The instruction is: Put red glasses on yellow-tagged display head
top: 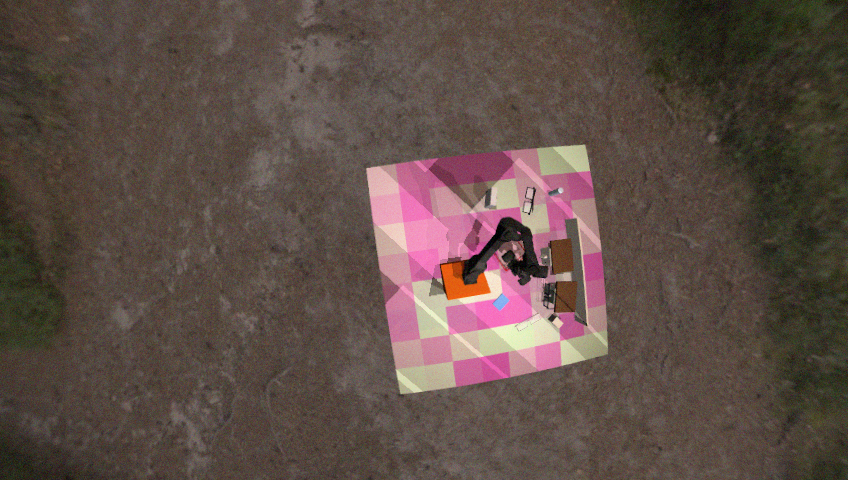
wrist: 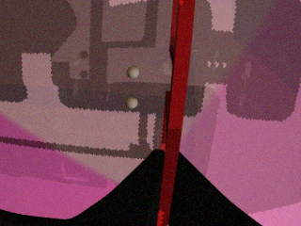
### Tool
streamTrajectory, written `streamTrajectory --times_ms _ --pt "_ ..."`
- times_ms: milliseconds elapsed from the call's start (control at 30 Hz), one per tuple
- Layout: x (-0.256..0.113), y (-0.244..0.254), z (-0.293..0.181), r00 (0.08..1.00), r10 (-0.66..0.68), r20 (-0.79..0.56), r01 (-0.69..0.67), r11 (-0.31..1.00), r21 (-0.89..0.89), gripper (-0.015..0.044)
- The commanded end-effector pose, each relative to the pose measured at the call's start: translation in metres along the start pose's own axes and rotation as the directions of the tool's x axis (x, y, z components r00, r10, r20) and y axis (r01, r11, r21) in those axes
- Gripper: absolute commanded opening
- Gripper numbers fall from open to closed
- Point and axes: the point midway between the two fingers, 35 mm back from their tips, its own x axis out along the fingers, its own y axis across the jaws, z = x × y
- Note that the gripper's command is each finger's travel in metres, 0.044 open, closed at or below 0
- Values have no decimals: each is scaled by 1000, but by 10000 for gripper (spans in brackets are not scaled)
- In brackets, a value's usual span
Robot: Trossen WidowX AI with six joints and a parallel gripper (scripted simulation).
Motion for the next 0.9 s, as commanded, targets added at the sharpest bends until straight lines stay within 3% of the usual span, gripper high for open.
streamTrajectory --times_ms 0,500,633,867 --pt "6 2 -2 1000 9 -4 -9 1000 8 0" --pt "16 4 -4 1000 12 -3 -12 1000 8 0" --pt "13 3 -2 1000 5 0 -5 1000 0 105" --pt "13 3 -2 1000 5 0 -5 1000 0 107"
